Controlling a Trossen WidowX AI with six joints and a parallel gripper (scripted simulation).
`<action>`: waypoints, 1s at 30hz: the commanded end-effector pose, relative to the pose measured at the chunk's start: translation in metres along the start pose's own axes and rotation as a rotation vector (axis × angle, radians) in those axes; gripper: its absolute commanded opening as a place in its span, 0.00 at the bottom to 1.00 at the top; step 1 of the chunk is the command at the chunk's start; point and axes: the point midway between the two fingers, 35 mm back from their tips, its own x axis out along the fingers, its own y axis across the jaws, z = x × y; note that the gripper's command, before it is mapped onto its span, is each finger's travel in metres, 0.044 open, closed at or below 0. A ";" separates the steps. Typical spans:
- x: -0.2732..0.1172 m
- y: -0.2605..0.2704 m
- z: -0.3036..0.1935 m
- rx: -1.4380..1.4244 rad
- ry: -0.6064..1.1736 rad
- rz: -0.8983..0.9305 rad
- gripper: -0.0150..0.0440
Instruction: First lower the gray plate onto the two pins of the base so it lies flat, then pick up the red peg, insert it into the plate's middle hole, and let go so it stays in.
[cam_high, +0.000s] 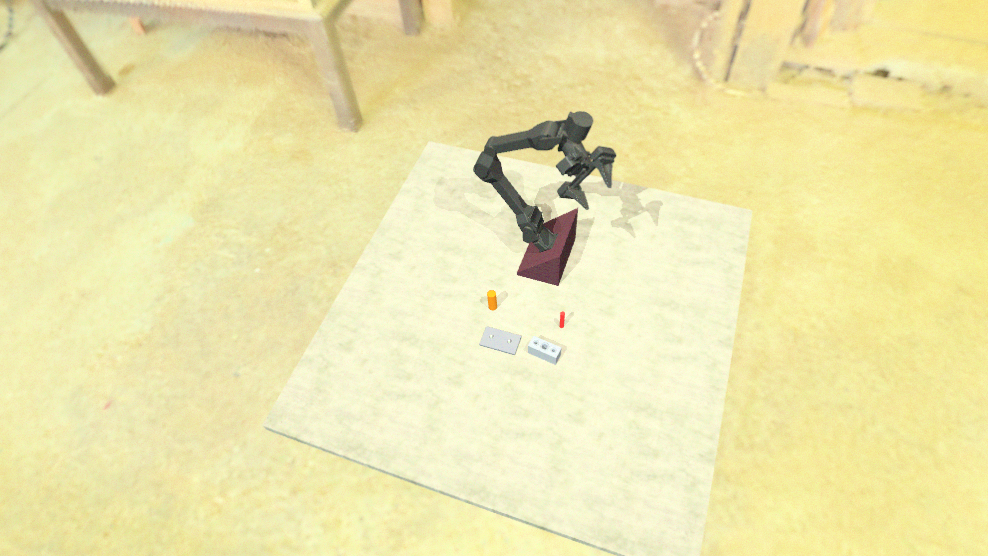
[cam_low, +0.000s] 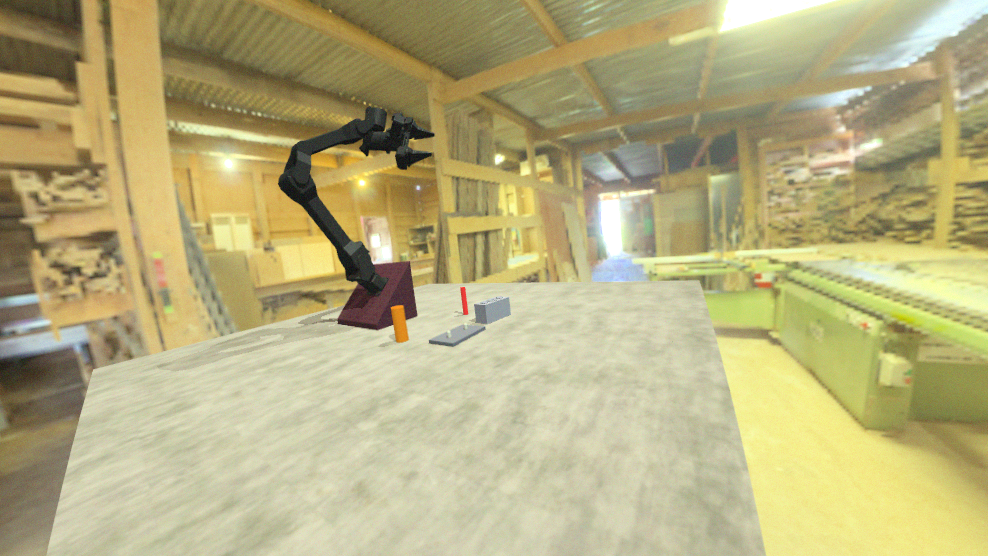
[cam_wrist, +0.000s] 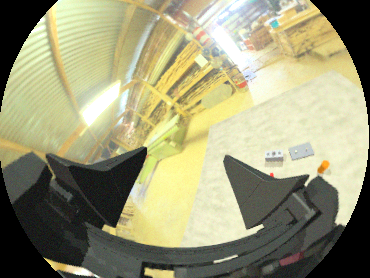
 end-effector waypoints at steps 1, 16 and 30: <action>0.060 -0.040 0.008 -0.279 0.076 -0.194 1.00; 0.176 -0.187 0.012 -0.997 0.637 -0.513 1.00; 0.213 -0.344 -0.010 -1.386 1.418 -0.303 1.00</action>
